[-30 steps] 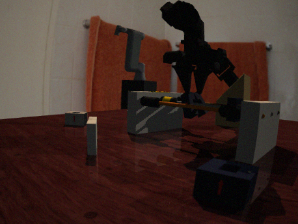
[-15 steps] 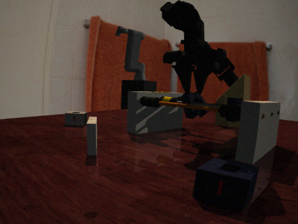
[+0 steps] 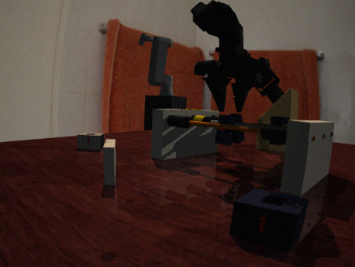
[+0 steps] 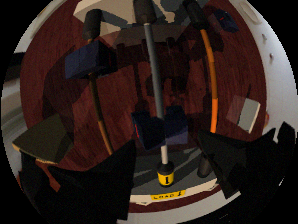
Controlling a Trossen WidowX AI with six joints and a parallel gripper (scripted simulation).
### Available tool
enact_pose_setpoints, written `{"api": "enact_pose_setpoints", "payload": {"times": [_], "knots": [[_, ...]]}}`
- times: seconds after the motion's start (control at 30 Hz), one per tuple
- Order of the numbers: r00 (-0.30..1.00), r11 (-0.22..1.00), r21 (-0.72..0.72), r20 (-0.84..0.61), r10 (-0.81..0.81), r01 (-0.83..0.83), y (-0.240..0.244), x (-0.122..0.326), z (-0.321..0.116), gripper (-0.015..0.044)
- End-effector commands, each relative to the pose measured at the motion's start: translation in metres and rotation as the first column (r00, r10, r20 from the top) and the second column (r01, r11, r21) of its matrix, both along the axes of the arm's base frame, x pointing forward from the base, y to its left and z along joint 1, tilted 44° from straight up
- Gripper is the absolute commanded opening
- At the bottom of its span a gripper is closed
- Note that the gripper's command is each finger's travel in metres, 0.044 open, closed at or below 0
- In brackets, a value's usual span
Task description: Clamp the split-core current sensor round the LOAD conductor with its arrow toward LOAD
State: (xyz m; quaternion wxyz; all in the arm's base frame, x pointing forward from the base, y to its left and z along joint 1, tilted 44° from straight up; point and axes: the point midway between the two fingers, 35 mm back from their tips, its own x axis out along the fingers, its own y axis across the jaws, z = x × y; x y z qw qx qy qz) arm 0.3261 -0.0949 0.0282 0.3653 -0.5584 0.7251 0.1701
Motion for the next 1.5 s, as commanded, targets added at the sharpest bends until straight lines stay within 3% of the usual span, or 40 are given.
{"api": "enact_pose_setpoints", "payload": {"times": [0.0,0.03,1.37,1.47], "knots": [[1.000,1.000,0.000,0.001,-0.001,0.001,0.000,0.000,0.000,0.0420],[1.000,1.000,0.000,0.001,-0.001,0.001,0.000,0.000,0.000,0.0440],[0.998,0.999,0.014,-0.048,-0.038,0.039,-0.045,-0.010,-0.047,0.0440],[0.998,0.999,0.015,-0.036,-0.042,0.042,-0.044,-0.007,-0.044,0.0420]]}}
